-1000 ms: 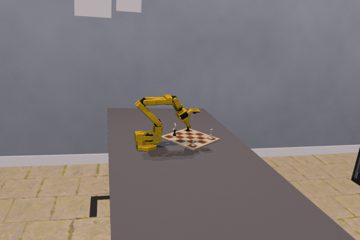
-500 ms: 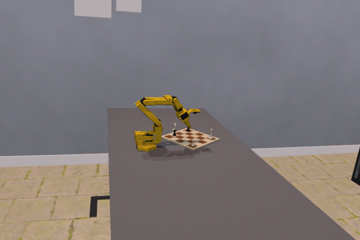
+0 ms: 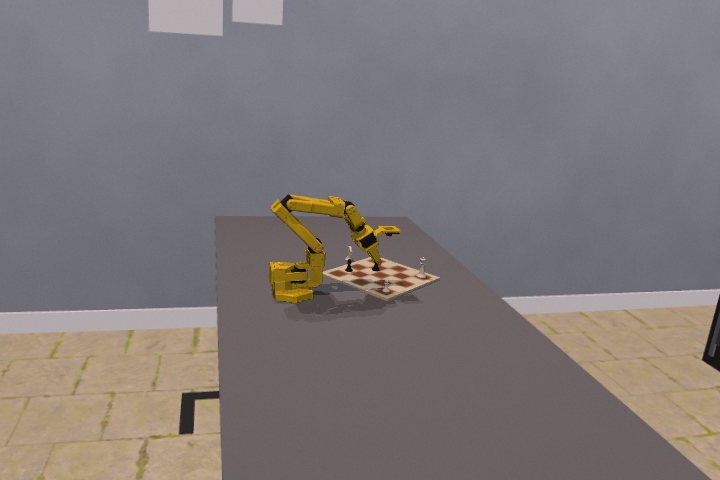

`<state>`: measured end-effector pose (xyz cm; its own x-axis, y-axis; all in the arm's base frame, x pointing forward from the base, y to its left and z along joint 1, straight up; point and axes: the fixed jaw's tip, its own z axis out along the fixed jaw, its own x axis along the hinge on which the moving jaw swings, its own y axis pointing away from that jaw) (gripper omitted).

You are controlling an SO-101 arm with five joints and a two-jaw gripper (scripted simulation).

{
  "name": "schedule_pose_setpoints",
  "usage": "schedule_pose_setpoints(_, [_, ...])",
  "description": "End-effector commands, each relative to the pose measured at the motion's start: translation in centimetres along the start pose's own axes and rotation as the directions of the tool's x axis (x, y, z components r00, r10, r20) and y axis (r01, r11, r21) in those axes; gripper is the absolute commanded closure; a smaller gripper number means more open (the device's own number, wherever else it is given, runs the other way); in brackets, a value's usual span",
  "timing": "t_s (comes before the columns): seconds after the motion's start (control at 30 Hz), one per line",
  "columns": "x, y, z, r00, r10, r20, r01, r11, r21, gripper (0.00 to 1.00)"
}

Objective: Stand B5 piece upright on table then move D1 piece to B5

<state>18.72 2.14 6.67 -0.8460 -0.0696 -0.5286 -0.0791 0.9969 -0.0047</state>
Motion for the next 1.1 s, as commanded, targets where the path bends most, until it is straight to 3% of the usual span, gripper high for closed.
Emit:
schedule_pose_setpoints(0.0, [0.6, 0.2, 0.7, 1.0, -0.016, -0.013, 0.016, 1.0, -0.006, 1.0])
schedule_pose_setpoints(0.4, [1.4, 0.2, 2.1, 1.0, -0.016, -0.013, 0.016, 1.0, -0.006, 1.0])
schedule_pose_setpoints(1.07, [2.1, 0.2, 2.6, 1.0, -0.017, -0.014, 0.017, 1.0, -0.006, 1.0])
